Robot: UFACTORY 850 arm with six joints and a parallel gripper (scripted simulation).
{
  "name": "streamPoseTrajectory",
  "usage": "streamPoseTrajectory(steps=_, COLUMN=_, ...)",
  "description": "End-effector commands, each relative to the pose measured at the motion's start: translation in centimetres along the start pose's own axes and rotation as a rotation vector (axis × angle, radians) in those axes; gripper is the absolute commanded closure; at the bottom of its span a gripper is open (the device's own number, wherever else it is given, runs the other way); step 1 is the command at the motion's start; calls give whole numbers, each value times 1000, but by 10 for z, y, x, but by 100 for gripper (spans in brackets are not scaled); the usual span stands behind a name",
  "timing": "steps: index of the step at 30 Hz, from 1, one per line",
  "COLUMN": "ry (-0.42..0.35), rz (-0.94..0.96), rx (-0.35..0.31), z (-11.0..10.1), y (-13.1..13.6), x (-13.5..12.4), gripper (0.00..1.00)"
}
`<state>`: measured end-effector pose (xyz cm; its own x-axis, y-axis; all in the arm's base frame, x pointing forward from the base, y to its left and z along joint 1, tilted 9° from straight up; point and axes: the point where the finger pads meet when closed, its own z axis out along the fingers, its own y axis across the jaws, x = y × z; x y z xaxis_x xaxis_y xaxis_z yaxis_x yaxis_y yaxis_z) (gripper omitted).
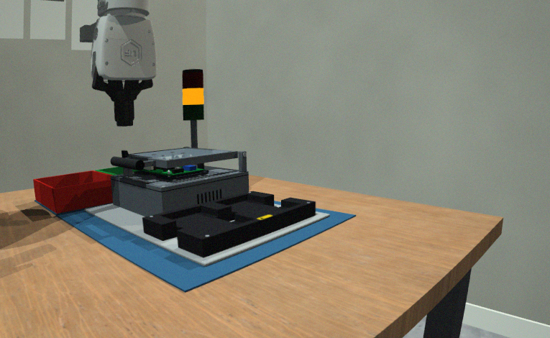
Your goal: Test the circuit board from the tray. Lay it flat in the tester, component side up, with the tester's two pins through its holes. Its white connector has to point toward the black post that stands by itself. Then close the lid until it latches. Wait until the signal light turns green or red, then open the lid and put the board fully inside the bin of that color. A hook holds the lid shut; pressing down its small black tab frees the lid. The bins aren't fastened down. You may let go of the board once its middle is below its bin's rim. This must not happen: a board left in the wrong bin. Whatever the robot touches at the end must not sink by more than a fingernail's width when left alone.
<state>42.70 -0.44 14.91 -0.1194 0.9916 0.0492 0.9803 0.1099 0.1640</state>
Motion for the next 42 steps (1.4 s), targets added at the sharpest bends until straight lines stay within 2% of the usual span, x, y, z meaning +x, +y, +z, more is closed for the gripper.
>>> streamPoseTrajectory(steps=1, ry=-15, rz=1, rx=12, z=-34, y=1, x=1, gripper=100)
streamPoseTrajectory(steps=6, ry=-15, rz=1, rx=12, z=-47, y=1, x=1, gripper=100)
streamPoseTrajectory(steps=13, ry=-15, rz=1, rx=12, z=-47, y=1, x=1, gripper=100)
streamPoseTrajectory(steps=14, ry=-15, rz=1, rx=12, z=-47, y=1, x=1, gripper=0)
streamPoseTrajectory(steps=42, ry=-15, rz=1, rx=12, z=-47, y=1, x=1, gripper=0)
